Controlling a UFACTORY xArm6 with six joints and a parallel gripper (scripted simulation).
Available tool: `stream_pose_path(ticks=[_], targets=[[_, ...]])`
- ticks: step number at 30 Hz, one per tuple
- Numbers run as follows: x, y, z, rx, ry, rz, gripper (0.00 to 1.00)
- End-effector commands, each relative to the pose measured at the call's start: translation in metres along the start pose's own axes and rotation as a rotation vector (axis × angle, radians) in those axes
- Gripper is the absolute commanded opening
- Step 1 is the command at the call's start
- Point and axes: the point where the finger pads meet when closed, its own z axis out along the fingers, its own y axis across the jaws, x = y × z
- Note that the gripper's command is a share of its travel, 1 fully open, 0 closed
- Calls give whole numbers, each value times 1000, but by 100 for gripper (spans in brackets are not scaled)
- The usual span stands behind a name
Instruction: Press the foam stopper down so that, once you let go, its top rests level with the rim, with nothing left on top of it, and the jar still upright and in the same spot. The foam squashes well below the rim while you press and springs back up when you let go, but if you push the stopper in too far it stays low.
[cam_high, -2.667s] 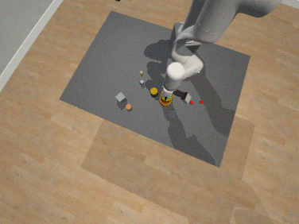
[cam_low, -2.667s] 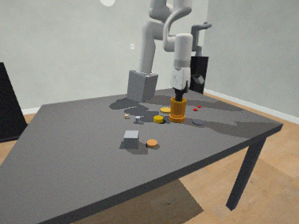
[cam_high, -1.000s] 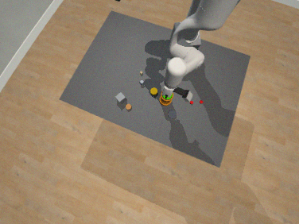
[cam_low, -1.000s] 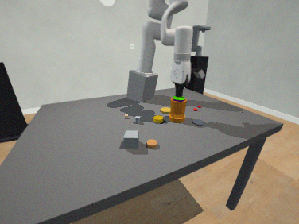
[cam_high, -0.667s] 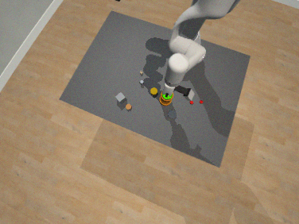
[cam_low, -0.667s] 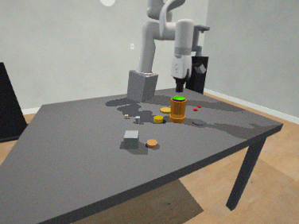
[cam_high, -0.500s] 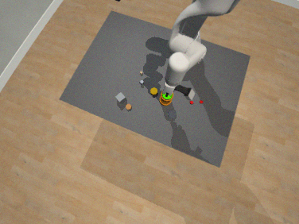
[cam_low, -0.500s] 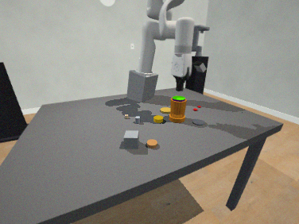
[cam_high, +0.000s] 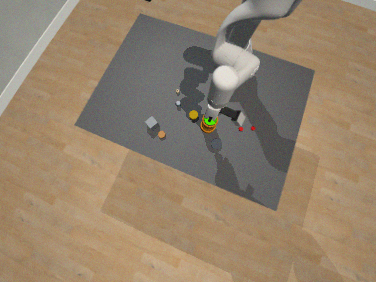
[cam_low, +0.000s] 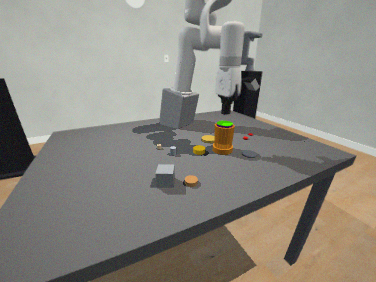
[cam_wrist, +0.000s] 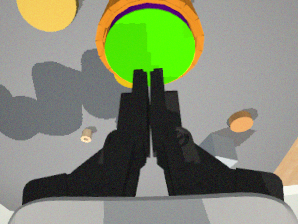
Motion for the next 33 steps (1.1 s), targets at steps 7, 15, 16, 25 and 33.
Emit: stream_pose_path(ticks=[7, 15, 16, 25, 33], targets=[[0, 1, 1, -3, 0, 0, 0], [0, 1, 8, -3, 0, 0, 0], [0, 1, 9, -3, 0, 0, 0], [0, 1, 28, -3, 0, 0, 0], [0, 1, 36, -3, 0, 0, 0]])
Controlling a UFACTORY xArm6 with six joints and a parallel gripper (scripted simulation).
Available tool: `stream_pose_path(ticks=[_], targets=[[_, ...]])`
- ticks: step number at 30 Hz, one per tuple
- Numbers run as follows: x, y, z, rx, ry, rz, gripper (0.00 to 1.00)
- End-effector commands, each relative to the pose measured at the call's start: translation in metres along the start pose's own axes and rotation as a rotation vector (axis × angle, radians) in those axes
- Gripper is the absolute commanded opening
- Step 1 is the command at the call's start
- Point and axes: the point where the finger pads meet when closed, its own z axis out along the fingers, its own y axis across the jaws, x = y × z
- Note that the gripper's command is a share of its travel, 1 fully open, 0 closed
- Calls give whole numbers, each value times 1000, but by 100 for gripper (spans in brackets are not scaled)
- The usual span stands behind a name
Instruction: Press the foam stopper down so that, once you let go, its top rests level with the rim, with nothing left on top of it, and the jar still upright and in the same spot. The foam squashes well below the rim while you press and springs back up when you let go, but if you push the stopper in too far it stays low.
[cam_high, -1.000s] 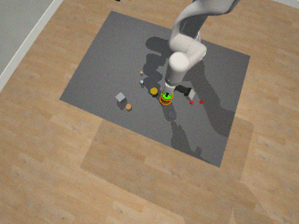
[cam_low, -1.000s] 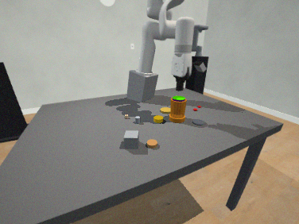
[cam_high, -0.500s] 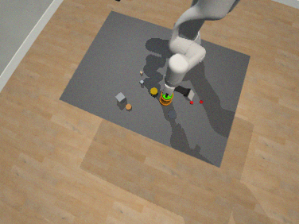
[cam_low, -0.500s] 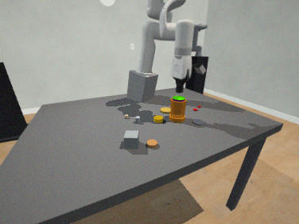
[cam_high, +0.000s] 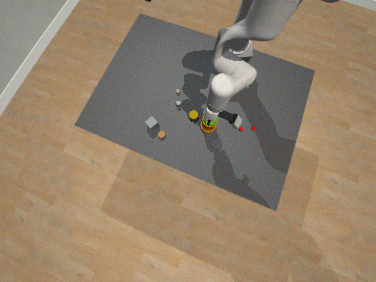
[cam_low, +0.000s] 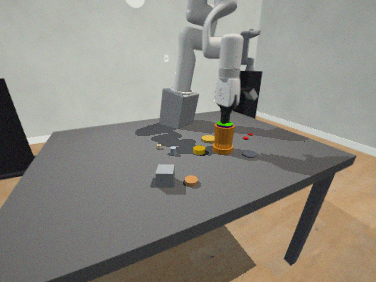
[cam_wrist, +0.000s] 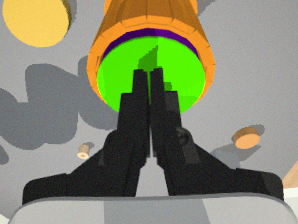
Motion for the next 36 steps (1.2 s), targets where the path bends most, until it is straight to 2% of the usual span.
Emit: stream_pose_path(ticks=[1, 36], targets=[[0, 2, 1, -5, 2, 0, 0], [0, 2, 9, -5, 2, 0, 0]])
